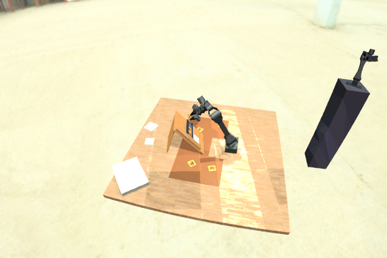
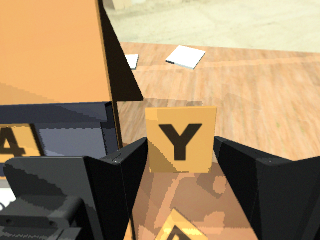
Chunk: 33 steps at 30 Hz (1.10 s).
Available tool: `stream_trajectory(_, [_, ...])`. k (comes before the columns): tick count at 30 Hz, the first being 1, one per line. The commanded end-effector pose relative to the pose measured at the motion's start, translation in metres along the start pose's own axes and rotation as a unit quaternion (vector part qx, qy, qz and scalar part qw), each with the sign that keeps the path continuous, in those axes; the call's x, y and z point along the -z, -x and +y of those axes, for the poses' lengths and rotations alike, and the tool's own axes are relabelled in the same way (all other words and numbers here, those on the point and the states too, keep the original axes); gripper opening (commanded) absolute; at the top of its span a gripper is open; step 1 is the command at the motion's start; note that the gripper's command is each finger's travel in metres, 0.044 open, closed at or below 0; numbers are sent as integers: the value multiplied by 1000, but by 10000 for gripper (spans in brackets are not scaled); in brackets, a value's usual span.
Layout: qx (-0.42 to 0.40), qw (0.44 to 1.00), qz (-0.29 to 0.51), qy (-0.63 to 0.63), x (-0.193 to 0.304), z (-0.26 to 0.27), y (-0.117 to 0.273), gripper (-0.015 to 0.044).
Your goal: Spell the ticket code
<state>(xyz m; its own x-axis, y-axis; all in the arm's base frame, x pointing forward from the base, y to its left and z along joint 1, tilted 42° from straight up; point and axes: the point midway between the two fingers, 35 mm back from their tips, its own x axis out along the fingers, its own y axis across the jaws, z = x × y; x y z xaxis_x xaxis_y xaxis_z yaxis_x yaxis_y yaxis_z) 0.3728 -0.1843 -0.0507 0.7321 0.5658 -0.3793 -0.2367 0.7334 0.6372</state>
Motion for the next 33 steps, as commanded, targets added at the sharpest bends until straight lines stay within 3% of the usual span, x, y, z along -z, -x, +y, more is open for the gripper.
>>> stream_trajectory(1, [1, 1000, 1, -1, 0, 4, 0, 0])
stream_trajectory(33, [1, 1000, 1, -2, 0, 20, 0, 0])
